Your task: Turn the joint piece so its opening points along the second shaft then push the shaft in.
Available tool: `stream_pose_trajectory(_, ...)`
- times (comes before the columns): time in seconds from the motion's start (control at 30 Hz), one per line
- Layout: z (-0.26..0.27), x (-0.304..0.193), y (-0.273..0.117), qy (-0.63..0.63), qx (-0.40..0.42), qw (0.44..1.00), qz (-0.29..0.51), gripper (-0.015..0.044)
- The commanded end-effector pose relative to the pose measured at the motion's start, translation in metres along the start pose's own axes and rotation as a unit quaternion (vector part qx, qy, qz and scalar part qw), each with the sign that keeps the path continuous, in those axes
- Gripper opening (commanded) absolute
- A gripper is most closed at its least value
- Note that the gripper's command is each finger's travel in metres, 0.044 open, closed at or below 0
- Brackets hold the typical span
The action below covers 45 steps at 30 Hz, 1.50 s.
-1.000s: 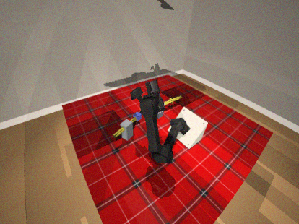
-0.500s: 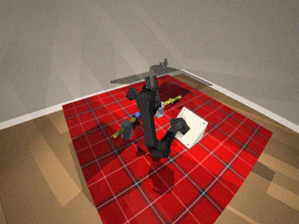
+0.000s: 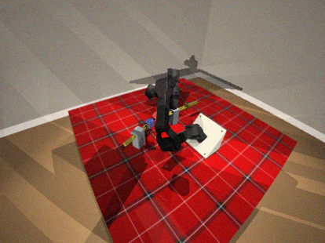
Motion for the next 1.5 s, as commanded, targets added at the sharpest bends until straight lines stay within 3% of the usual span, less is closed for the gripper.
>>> stream_pose_trajectory(0.0, -0.025, 0.050, 0.013, -0.014, -0.013, 0.999, 0.039, 0.0440)
stream_pose_trajectory(0.23, -0.071, 0.105, 0.029, -0.040, 0.004, 0.995, 0.096, 0.0440)
stream_pose_trajectory(0.57, -0.072, 0.106, 0.031, -0.051, 0.001, 0.994, 0.099, 0.0440)
stream_pose_trajectory(1.0, -0.063, 0.104, 0.044, -0.257, -0.047, 0.955, 0.143, 0.0440)
stream_pose_trajectory(1.47, -0.054, 0.101, 0.058, -0.460, -0.082, 0.860, 0.203, 0.0440)
Point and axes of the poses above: the point midway between the two fingers, 35 mm back from their tips, its own y axis out along the fingers, its own z axis across the jaws, x = y × z, the point moved 7 cm from there along -y, back along the fingers, and after that the axes turned 11 degrees about y, right-handed, at the moved point
